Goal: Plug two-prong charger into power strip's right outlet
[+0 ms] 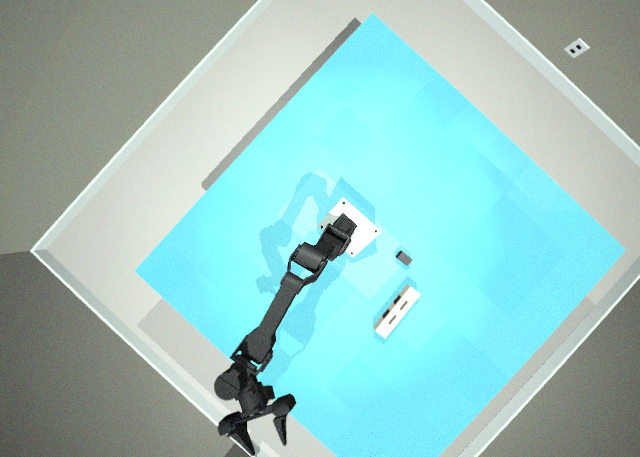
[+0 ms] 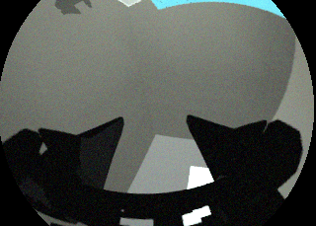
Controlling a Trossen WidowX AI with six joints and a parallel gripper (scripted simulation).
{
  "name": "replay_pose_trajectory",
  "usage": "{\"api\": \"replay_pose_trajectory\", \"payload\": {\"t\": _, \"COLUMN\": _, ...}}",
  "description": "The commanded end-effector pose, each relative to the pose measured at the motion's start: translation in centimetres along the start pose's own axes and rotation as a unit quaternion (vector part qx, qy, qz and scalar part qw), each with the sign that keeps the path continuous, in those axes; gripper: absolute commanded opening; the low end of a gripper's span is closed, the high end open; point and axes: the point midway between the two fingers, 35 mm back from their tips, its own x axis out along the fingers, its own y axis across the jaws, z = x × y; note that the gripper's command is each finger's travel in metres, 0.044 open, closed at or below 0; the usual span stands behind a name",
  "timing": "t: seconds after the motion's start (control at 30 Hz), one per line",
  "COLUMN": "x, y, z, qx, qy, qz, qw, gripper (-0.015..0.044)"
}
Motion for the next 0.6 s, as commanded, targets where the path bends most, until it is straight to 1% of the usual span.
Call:
{"api": "replay_pose_trajectory", "payload": {"t": 0.0, "x": 0.0, "y": 0.0, "z": 0.0, "qx": 0.002, "qy": 0.000, "qz": 0.000, "qw": 1.000, "gripper": 0.0426}}
{"api": "replay_pose_trajectory", "payload": {"t": 0.03, "x": 0.1, "y": 0.0, "z": 0.1, "qx": 0.007, "qy": 0.000, "qz": 0.000, "qw": 1.000, "gripper": 0.0440}}
{"api": "replay_pose_trajectory", "payload": {"t": 0.13, "x": 0.4, "y": 0.3, "z": 0.9, "qx": 0.044, "qy": -0.003, "qz": 0.002, "qw": 0.999, "gripper": 0.0440}}
{"api": "replay_pose_trajectory", "payload": {"t": 0.27, "x": 1.3, "y": 0.6, "z": 2.8, "qx": 0.125, "qy": -0.010, "qz": 0.005, "qw": 0.992, "gripper": 0.0440}}
{"api": "replay_pose_trajectory", "payload": {"t": 0.57, "x": 3.5, "y": 0.4, "z": 7.2, "qx": 0.293, "qy": -0.037, "qz": 0.007, "qw": 0.955, "gripper": 0.0440}}
